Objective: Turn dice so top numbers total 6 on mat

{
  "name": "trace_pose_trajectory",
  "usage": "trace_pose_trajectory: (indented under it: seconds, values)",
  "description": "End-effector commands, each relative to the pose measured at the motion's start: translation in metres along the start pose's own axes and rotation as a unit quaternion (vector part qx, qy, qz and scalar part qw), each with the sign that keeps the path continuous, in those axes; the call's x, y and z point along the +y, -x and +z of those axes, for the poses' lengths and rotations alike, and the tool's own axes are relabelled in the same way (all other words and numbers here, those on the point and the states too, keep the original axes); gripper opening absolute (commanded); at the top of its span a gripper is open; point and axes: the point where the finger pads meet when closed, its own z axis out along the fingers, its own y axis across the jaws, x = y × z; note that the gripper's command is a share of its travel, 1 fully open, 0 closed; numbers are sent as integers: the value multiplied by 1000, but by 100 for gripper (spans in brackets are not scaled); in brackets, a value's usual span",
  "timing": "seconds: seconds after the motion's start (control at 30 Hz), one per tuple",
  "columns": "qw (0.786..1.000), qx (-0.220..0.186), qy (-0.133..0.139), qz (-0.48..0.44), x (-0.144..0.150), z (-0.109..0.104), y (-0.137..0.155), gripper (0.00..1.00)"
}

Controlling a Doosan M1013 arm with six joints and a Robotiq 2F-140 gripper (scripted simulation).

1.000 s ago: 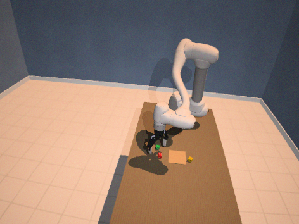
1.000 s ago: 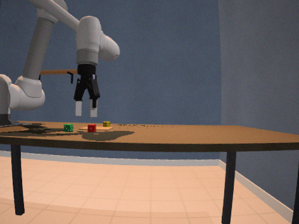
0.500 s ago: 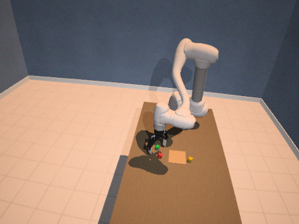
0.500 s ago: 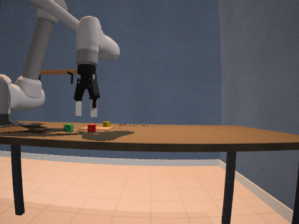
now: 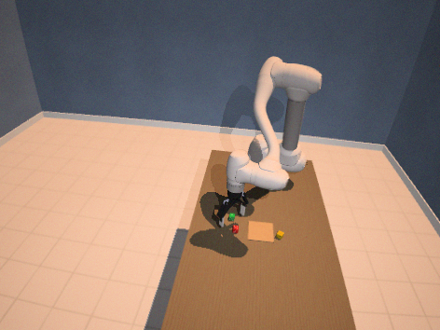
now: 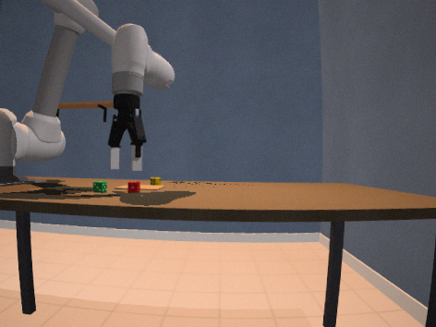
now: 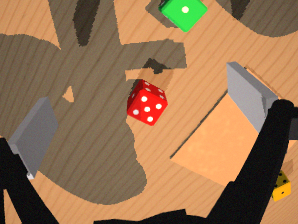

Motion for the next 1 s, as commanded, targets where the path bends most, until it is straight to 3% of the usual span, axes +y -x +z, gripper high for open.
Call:
trace_pose_trajectory:
  seconds: [0.0, 0.47, 0.97]
  values:
    - [1000, 0, 0, 0, 4, 0, 4, 100]
    - [1000, 0, 0, 0, 55, 0, 57, 100]
    - [1000, 0, 0, 0, 143, 0, 148, 100]
